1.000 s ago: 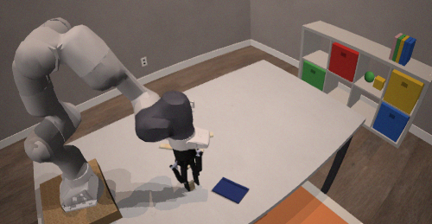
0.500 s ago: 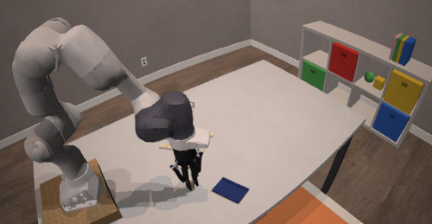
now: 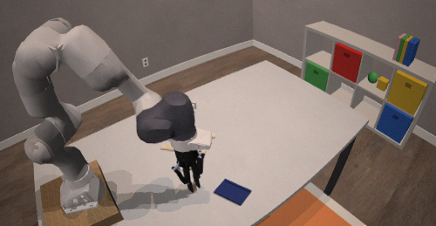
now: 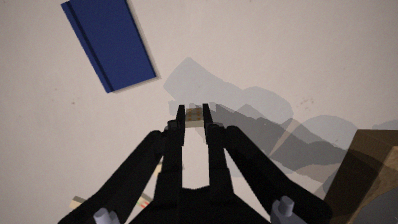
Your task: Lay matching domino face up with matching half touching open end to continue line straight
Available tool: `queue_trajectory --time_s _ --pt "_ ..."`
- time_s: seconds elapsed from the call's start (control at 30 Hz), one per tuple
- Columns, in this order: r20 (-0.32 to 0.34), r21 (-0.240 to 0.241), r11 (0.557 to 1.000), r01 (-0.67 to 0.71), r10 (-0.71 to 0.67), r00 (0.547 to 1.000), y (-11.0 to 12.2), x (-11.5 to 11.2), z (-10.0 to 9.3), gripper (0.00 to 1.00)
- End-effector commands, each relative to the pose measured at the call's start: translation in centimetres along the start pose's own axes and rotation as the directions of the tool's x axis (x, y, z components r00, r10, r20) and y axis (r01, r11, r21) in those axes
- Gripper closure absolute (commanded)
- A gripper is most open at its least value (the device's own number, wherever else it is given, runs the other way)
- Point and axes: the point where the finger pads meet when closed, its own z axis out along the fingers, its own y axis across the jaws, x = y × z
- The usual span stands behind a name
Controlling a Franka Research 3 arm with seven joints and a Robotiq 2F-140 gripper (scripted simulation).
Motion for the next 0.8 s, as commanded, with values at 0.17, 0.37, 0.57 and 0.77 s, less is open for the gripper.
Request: queue_trajectory --time_s 0.17,0.37,0.57,0.77 --pt "-0.001 0.001 1.0 -0.002 0.002 1.0 0.0 0.1 0.0 0.78" --pt "-0.001 0.001 1.0 -0.002 0.002 1.0 0.0 0.1 -0.1 0.78" --pt "-0.001 0.001 1.0 -0.002 0.002 1.0 0.0 0.1 -1.2 0.78" --pt "-0.001 0.001 1.0 -0.002 0.002 1.0 0.0 0.1 -1.4 0.78"
